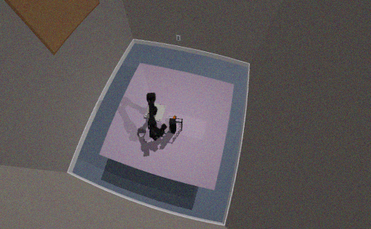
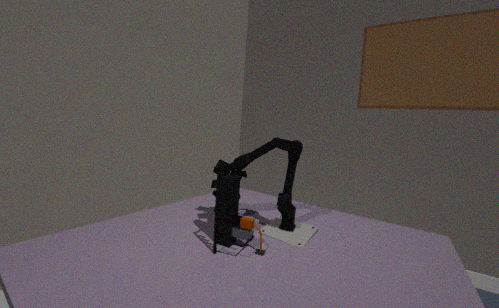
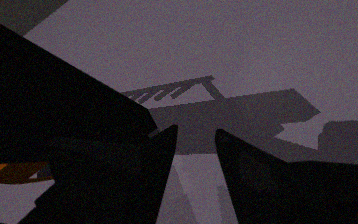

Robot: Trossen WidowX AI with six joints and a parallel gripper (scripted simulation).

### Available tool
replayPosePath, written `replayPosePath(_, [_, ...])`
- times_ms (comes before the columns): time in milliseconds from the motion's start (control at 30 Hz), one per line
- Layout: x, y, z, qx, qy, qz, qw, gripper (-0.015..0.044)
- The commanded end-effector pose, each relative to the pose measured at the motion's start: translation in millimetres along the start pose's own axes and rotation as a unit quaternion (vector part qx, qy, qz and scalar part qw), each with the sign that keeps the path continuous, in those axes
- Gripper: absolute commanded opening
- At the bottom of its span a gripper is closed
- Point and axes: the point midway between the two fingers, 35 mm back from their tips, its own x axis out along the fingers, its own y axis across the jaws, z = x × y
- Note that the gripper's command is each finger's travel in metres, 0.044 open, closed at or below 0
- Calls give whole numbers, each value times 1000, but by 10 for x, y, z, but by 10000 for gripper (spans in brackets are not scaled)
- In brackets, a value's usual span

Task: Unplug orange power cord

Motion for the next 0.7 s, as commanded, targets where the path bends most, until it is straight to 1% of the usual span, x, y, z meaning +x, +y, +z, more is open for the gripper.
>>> replayPosePath(0, [-60,-101,254,-96,-20,-47,994,160])
replayPosePath(167, [-144,-198,579,-205,-40,-106,972,160])
replayPosePath(400, [-162,-179,1148,-348,-68,-173,919,160])
replayPosePath(533, [-137,-77,1446,-406,-86,-196,888,160])
replayPosePath(667, [-202,296,1879,-464,-136,-213,849,160])
